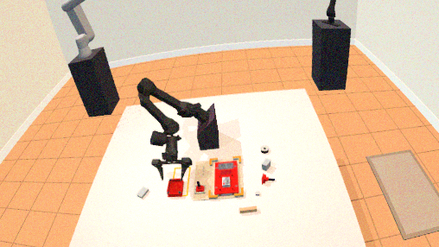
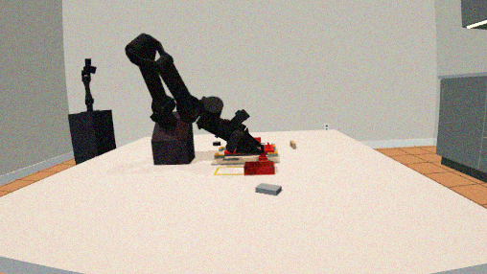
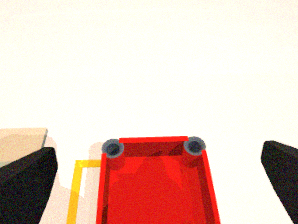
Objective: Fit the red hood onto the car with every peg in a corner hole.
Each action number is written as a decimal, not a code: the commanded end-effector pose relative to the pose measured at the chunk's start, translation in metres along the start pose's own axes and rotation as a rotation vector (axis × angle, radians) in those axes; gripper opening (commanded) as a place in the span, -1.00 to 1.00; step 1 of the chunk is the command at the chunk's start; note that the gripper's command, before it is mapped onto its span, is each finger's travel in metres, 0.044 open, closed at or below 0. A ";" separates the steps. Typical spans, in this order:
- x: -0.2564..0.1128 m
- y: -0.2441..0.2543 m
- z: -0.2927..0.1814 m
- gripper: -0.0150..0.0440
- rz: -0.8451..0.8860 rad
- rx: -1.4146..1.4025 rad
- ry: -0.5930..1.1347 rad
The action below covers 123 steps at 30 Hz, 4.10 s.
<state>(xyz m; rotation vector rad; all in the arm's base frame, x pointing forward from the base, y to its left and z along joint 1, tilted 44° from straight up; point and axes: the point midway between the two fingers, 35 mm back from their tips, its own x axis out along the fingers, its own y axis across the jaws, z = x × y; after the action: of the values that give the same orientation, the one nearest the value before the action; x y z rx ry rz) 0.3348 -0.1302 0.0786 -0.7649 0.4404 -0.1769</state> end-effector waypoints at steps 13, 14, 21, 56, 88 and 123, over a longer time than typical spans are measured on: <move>0.007 0.001 -0.013 1.00 0.006 -0.003 0.001; 0.008 0.001 -0.013 1.00 0.006 -0.003 0.001; 0.010 0.001 -0.018 1.00 0.005 -0.003 0.000; 0.020 0.001 -0.039 1.00 0.001 -0.004 -0.004; 0.027 0.001 -0.052 1.00 0.001 -0.005 -0.003; 0.014 -0.004 -0.020 -0.49 -0.007 -0.003 -0.005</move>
<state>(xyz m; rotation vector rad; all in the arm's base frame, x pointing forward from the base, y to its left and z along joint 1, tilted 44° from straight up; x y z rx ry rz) 0.3387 -0.1547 0.0565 -0.7702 0.4371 -0.1757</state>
